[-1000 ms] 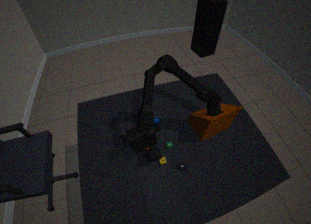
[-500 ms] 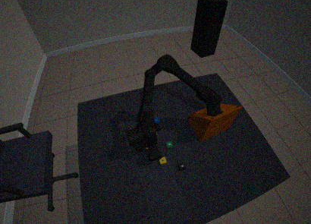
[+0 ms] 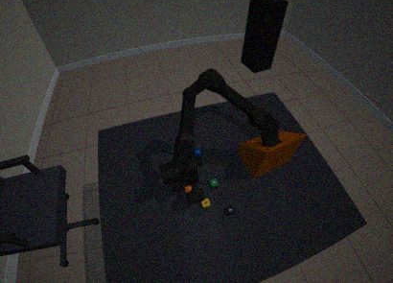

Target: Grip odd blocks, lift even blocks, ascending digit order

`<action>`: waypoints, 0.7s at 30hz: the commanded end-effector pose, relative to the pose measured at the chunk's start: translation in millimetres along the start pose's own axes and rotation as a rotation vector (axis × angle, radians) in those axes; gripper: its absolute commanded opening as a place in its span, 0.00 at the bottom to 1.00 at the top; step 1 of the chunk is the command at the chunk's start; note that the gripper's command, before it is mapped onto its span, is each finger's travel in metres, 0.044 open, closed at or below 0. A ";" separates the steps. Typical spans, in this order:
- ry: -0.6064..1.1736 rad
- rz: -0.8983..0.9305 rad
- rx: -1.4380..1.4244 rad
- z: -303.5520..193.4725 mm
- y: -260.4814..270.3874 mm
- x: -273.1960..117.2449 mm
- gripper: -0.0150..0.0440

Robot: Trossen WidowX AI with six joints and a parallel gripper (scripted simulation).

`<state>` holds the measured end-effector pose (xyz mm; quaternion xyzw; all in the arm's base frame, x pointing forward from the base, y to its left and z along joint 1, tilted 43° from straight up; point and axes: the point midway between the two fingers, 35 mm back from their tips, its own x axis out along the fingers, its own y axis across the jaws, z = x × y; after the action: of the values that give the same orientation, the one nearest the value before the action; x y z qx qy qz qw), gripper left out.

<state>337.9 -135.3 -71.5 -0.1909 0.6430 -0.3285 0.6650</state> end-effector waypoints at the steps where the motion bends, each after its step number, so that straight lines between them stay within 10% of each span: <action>1: 0.002 -0.004 -0.005 -0.8 -0.6 0.9 0.93; 10: 0.002 -0.002 -0.005 -0.4 -0.1 -35.5 0.93; 21: 0.002 0.002 -0.005 0.1 0.7 -116.7 0.46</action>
<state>346.5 -53.9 11.2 -0.1973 0.6393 -0.3214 0.6701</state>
